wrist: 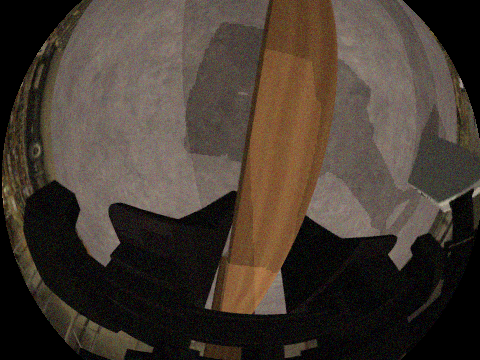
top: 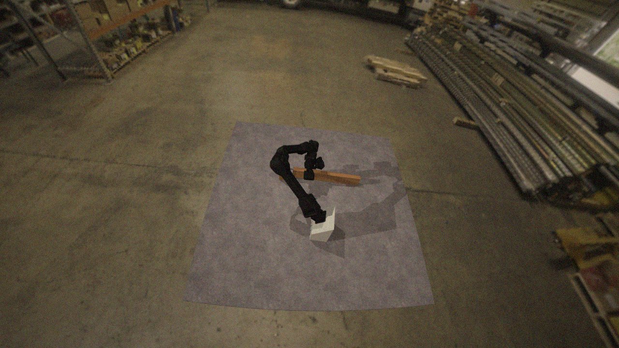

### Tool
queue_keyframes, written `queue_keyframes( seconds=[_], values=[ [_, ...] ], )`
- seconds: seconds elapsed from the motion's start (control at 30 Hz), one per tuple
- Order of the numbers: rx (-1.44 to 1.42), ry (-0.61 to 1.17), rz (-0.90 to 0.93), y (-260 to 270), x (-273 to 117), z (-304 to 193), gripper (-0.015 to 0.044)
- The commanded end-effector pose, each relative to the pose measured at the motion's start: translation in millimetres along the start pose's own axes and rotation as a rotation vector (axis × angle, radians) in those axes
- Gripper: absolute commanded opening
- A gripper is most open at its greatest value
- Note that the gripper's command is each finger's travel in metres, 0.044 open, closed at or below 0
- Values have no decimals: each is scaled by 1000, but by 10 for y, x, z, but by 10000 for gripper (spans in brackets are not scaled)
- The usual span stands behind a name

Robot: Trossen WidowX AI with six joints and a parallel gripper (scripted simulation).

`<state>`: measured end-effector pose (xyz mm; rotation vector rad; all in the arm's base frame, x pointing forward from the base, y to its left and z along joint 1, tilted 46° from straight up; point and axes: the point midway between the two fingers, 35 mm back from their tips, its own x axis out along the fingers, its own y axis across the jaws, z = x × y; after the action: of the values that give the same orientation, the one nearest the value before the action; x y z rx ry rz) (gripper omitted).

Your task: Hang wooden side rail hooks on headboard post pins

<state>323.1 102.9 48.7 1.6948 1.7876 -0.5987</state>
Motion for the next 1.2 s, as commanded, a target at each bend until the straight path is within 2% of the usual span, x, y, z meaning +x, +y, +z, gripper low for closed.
queue_keyframes(
  seconds=[0.0, 1.17],
  values=[
    [1, 0, 8, 5, -28, -23, 0],
    [1, 0, 8, 6, -25, -62, 0]
  ],
)
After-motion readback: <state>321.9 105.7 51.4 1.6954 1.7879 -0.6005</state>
